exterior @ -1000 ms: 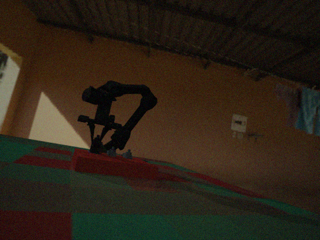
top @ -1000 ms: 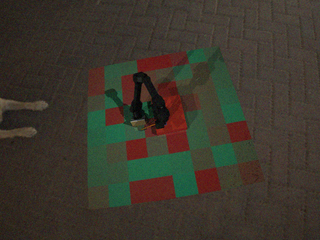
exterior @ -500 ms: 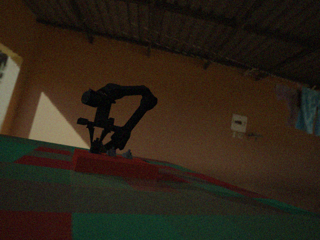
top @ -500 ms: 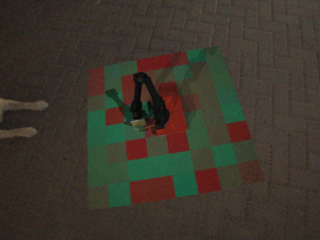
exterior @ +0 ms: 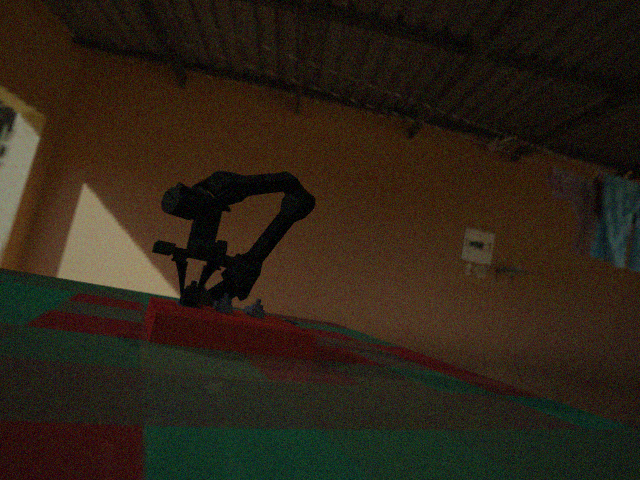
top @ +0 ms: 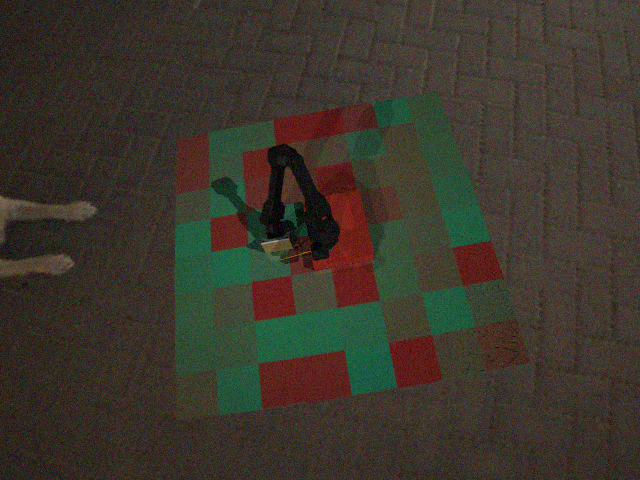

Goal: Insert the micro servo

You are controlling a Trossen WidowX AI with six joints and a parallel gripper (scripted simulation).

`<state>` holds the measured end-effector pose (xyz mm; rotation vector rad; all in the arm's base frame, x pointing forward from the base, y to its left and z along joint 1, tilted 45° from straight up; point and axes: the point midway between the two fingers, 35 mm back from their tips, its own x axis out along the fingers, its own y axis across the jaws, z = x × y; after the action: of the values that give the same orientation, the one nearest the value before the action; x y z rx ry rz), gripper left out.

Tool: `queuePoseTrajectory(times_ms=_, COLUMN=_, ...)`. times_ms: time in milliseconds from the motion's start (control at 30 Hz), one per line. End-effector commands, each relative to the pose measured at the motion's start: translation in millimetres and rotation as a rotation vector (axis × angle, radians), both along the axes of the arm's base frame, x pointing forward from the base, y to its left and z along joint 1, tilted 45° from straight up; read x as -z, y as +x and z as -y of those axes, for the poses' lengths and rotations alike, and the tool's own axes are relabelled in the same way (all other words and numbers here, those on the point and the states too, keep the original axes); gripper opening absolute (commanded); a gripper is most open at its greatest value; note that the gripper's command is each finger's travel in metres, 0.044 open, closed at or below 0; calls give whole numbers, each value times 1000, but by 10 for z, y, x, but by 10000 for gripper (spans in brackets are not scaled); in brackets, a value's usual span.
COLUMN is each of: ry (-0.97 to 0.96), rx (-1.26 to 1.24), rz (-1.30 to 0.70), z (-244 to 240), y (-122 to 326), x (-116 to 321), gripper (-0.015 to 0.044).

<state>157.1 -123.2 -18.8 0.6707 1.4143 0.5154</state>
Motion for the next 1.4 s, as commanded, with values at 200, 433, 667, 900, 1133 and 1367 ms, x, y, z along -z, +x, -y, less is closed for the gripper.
queuePoseTrajectory(times_ms=200, ry=1, rx=6, rz=-1, z=-60, y=12, x=62, gripper=0)
queuePoseTrajectory(times_ms=433, ry=2, rx=6, rz=-1, z=-95, y=18, x=98, gripper=0)
queuePoseTrajectory(times_ms=667, ry=2, rx=6, rz=-1, z=-102, y=15, x=105, gripper=53)
queuePoseTrajectory(times_ms=900, ry=2, rx=6, rz=-1, z=-104, y=13, x=106, gripper=187)
queuePoseTrajectory(times_ms=1133, ry=1, rx=6, rz=-2, z=130, y=-26, x=-152, gripper=187)
queuePoseTrajectory(times_ms=1367, ry=-2, rx=15, rz=-1, z=154, y=34, x=-127, gripper=240)
